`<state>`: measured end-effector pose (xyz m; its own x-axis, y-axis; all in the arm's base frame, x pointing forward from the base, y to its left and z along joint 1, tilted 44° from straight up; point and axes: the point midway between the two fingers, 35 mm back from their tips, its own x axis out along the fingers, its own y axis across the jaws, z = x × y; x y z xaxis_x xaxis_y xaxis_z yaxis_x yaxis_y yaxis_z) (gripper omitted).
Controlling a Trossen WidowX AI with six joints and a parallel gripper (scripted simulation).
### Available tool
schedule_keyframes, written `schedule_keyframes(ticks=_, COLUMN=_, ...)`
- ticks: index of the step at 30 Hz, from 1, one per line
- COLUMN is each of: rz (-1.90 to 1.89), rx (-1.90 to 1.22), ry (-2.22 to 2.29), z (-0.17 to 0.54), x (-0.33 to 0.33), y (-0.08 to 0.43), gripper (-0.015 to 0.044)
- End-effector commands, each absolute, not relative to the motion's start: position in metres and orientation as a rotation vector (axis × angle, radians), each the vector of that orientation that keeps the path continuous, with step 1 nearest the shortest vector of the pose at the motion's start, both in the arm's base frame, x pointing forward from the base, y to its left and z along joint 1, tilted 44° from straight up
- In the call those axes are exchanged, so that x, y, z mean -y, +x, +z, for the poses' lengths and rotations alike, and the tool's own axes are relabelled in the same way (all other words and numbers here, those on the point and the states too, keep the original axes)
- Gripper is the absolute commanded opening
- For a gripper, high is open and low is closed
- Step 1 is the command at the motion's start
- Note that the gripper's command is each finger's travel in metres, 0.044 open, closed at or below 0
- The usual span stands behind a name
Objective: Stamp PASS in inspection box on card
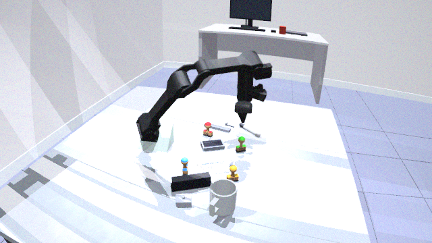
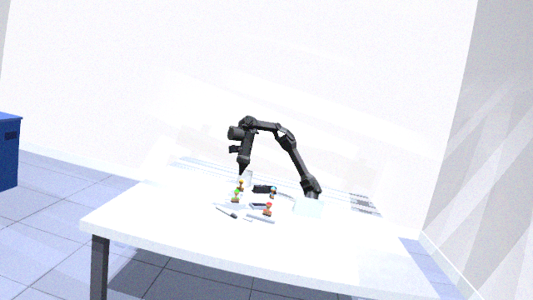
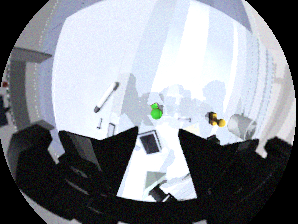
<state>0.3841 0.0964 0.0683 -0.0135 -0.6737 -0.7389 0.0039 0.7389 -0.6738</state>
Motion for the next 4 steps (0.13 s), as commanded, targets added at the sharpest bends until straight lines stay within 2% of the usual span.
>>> schedule_keyframes(ticks=1, rz=-0.586, rx=-1.504, ry=-0.572, z=0.0683, x=-0.0964, y=0.3841, gripper=0.0262)
schedule_keyframes(ticks=4, rz=-0.586, rx=-1.504, ry=-0.572, z=0.0683, x=-0.0964, y=0.3841, gripper=0.0262)
